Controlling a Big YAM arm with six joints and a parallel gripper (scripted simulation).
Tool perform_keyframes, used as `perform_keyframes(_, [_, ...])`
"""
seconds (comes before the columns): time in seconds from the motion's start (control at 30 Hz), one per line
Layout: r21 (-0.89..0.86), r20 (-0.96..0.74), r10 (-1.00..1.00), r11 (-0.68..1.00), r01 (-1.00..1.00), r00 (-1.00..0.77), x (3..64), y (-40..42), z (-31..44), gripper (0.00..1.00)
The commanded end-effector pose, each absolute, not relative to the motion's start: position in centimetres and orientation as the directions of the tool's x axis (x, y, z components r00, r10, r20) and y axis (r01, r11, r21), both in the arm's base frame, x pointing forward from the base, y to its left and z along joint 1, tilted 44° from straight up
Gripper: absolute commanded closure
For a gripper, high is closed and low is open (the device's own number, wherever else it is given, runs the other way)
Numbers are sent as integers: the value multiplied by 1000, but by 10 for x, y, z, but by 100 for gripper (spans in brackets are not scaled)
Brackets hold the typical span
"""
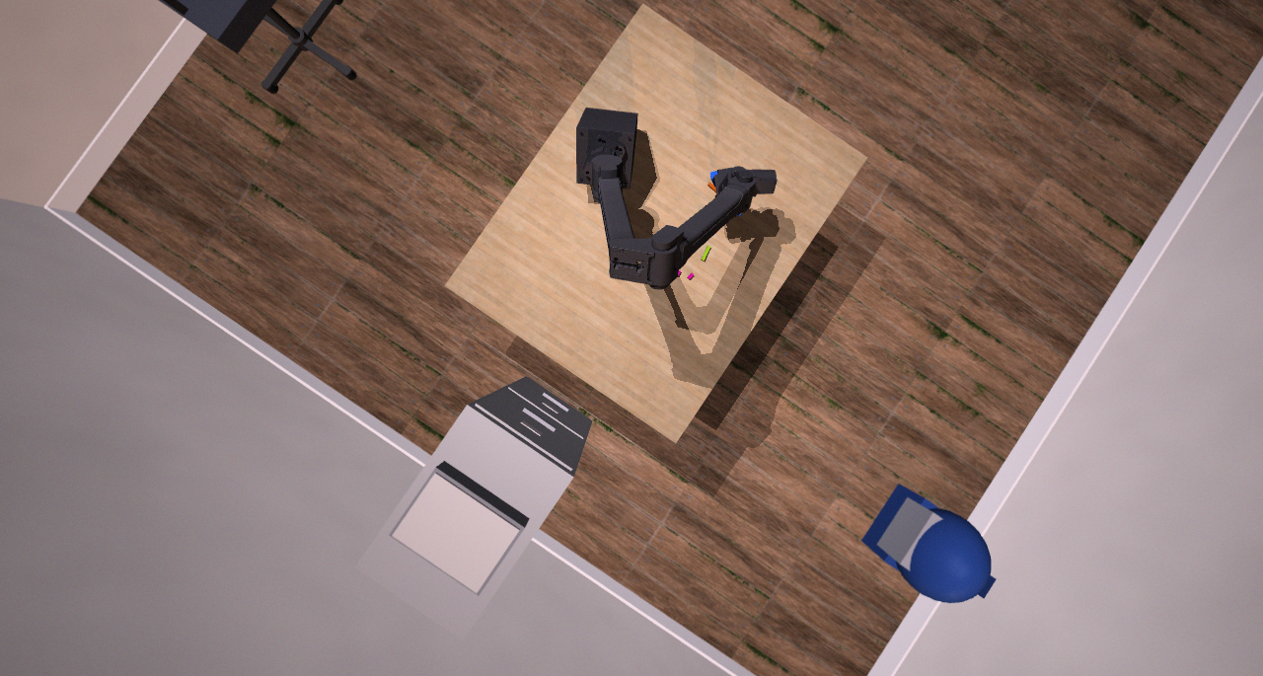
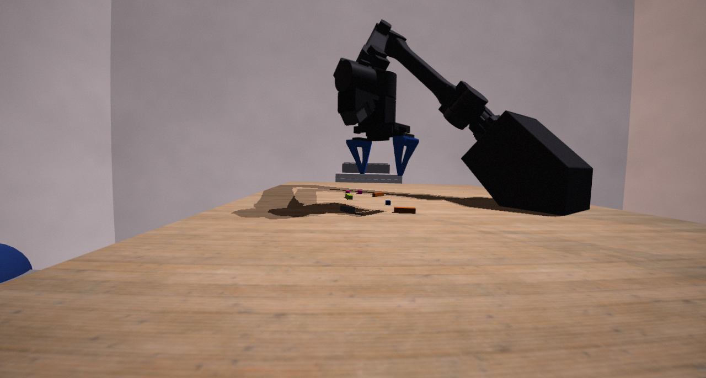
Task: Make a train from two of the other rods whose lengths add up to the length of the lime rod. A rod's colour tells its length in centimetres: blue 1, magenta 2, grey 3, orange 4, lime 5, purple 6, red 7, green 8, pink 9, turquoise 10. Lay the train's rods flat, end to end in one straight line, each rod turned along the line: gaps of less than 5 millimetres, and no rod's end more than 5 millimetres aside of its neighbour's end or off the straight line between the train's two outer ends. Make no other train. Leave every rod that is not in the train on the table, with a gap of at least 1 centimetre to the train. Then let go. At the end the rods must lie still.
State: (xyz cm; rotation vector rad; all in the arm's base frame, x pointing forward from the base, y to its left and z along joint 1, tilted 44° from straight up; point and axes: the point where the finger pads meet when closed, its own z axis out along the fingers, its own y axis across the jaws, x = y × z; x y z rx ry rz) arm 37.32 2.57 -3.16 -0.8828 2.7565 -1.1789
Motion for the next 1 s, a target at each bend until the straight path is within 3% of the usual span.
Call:
perform_keyframes(0.0, [-673, 192, -527, 543, -501, -828, 374, 38, -31, 0])
perform_keyframes(0.17, [-679, 168, -517, 556, -479, -839, 373, 37, -27, 0])
perform_keyframes(0.27, [-698, 47, -398, 643, -315, -916, 371, 19, -21, 0])
perform_keyframes(0.37, [-697, 67, -398, 638, -328, -915, 367, 18, -21, 0])
perform_keyframes(0.43, [-700, -10, -343, 673, -238, -939, 367, 16, -19, 0])
perform_keyframes(0.53, [-700, 11, -343, 668, -252, -939, 364, 14, -19, 0])
perform_keyframes(0.57, [-696, -74, -280, 702, -151, -957, 363, 12, -17, 0])
perform_keyframes(0.73, [-698, -55, -280, 697, -164, -958, 360, 10, -17, 0])
perform_keyframes(0.77, [-686, -141, -211, 725, -58, -967, 359, 8, -15, 0])
perform_keyframes(0.97, [-687, -134, -219, 723, -69, -966, 363, 13, -14, 0])
